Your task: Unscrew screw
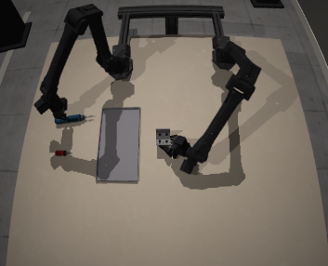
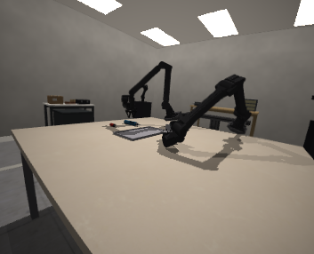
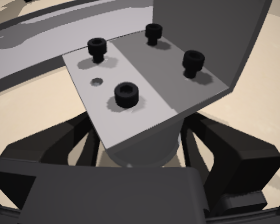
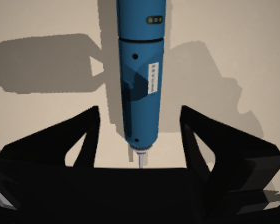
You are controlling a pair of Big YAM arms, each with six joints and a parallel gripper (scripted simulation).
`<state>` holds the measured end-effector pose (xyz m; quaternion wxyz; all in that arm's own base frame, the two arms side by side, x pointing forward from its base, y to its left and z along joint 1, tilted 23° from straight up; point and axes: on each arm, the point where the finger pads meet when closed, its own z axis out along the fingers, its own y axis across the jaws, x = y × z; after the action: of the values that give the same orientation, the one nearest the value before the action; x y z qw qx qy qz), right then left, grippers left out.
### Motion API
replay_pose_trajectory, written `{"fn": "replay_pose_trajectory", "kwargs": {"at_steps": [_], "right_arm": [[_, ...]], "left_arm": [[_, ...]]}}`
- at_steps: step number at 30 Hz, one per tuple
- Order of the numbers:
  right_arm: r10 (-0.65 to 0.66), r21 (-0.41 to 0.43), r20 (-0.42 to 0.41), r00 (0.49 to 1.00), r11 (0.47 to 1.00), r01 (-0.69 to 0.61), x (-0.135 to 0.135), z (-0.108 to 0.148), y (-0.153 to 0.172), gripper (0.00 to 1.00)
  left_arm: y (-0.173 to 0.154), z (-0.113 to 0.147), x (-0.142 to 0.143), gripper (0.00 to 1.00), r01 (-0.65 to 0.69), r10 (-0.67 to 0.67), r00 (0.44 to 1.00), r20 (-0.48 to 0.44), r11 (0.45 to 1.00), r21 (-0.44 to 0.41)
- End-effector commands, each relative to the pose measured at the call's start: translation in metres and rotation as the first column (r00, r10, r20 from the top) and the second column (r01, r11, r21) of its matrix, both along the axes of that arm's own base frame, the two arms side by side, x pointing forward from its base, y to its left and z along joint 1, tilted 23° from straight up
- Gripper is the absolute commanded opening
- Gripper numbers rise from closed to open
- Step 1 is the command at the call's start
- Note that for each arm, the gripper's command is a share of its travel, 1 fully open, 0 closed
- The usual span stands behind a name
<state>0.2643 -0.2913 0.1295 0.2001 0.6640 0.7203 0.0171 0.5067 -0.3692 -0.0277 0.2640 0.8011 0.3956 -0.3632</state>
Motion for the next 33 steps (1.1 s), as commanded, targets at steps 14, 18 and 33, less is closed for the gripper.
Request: {"fn": "replay_pose_trajectory", "kwargs": {"at_steps": [14, 18, 33], "right_arm": [[-0.01, 0.02, -0.008, 1.0, 1.0, 0.01, 0.0008, -0.0074, 0.0, 0.65], [-0.01, 0.02, -0.008, 1.0, 1.0, 0.01, 0.0008, -0.0074, 0.0, 0.65], [-0.01, 0.02, -0.008, 1.0, 1.0, 0.01, 0.0008, -0.0074, 0.0, 0.65]], "left_arm": [[-0.0058, 0.0086, 0.0067, 0.61, 0.002, -0.002, 1.0, 0.024, 1.0, -0.013], [-0.0058, 0.0086, 0.0067, 0.61, 0.002, -0.002, 1.0, 0.024, 1.0, -0.013], [-0.0058, 0.0086, 0.0067, 0.6, 0.002, -0.002, 1.0, 0.024, 1.0, -0.013]]}}
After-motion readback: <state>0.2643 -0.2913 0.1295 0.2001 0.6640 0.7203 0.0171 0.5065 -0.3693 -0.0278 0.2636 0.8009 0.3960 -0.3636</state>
